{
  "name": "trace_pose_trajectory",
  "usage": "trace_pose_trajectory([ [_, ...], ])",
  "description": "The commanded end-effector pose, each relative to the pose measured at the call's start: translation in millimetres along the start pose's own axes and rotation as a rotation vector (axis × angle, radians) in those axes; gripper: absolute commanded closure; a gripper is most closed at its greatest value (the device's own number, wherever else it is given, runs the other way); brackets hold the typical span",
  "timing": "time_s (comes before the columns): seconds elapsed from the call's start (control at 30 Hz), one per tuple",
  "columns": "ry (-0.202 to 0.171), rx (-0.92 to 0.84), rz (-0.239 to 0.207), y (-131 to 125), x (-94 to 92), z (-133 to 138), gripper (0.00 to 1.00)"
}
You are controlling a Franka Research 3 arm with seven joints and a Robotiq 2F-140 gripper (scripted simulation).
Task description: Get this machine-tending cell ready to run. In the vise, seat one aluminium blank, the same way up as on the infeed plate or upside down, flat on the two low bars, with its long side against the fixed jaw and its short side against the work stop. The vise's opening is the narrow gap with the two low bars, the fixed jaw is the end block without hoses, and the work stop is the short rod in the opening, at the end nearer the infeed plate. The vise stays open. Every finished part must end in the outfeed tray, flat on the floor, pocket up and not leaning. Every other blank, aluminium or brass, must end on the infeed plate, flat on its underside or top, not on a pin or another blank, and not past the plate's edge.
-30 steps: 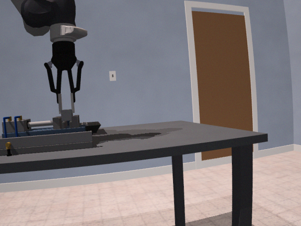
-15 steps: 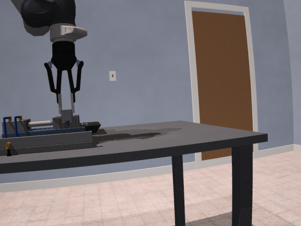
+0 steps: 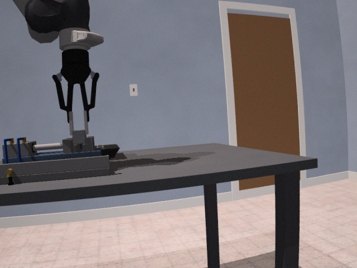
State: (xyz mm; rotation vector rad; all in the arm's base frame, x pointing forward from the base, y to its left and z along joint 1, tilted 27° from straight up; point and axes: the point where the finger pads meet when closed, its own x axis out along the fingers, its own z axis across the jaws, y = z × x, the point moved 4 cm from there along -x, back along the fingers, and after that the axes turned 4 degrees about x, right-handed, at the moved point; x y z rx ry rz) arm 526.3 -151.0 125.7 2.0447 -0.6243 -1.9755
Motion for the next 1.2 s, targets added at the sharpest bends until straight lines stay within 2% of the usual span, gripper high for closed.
trace_pose_trajectory([
  [0.0,0.004,0.000,-0.001,-1.6,-0.3,-1.3,1.00],
  [1.1,0.004,0.000,-0.001,-1.6,-0.3,-1.3,1.00],
  [1.13,0.004,0.000,-0.001,-1.6,-0.3,-1.3,0.60],
  [1.17,0.004,0.000,-0.001,-1.6,-0.3,-1.3,0.60],
])
